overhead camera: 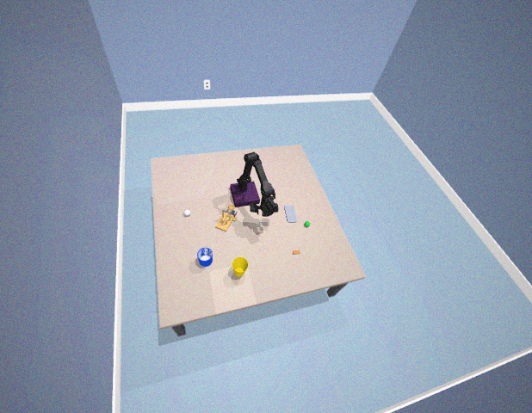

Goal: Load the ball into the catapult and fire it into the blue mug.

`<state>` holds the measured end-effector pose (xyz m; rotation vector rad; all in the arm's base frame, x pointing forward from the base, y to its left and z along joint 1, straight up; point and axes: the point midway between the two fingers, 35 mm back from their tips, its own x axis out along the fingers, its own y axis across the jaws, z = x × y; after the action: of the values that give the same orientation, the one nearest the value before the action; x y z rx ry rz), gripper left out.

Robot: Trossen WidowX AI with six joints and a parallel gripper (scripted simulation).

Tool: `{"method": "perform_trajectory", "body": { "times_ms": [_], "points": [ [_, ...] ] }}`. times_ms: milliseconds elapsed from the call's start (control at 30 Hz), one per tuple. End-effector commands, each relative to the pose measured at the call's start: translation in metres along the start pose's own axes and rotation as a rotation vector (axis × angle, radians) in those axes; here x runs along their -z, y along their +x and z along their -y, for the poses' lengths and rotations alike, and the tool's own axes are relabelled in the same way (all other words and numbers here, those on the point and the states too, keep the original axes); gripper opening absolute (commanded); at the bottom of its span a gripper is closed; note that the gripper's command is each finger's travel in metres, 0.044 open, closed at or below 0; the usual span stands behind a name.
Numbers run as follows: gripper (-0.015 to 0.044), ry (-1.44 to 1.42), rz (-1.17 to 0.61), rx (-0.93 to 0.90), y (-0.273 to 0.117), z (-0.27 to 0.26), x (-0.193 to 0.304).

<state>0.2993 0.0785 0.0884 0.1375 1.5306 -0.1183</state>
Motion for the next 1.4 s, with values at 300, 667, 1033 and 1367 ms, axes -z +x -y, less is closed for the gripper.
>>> {"method": "perform_trajectory", "body": {
  "times_ms": [300,667,1033,1367],
  "points": [
    [0.03,-0.192,-0.019,-0.014,0.029,-0.073,0.087],
    [0.03,-0.192,-0.019,-0.013,0.045,-0.072,0.087],
    [0.03,-0.192,-0.019,-0.013,0.063,-0.073,0.087],
    [0.03,-0.192,-0.019,-0.013,0.08,-0.073,0.088]
  ]
}}
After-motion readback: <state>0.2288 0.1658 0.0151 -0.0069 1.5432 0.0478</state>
